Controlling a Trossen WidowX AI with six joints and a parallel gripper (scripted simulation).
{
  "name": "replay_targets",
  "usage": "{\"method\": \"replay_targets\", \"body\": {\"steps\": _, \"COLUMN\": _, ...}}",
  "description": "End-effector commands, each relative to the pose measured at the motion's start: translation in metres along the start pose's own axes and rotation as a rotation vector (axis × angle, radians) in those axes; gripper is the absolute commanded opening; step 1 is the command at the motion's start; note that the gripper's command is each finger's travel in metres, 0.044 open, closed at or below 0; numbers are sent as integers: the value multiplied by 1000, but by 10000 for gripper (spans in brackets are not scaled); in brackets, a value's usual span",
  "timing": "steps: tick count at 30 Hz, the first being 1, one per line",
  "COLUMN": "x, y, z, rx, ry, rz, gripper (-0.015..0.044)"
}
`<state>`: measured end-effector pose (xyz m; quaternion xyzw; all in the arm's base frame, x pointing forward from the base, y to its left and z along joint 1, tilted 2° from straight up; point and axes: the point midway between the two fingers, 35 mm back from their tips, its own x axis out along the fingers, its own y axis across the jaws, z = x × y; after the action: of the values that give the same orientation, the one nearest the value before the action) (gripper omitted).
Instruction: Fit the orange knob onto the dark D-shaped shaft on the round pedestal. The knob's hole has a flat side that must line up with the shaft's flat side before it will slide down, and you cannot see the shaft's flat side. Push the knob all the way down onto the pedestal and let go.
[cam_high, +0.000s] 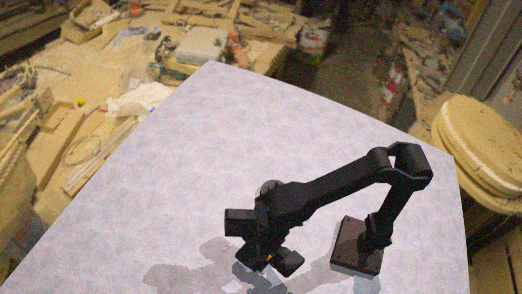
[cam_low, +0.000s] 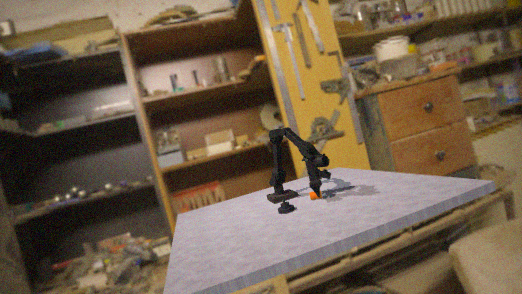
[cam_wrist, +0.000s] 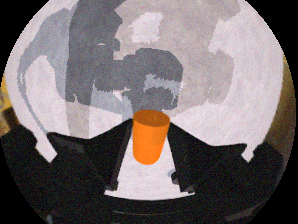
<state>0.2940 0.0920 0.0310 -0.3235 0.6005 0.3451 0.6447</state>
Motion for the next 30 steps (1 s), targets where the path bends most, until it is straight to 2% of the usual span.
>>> {"method": "replay_targets", "body": {"steps": 1, "x": 1, "y": 0, "z": -1, "rx": 1, "ry": 5, "rz": -3, "gripper": 187}}
{"method": "replay_targets", "body": {"steps": 8, "x": 0, "y": 0, "z": -1, "rx": 1, "ry": -15, "rz": -2, "gripper": 179}}
{"method": "replay_targets", "body": {"steps": 30, "x": -13, "y": -1, "z": -21, "rx": -1, "ry": -377, "rz": -2, "gripper": 179}}
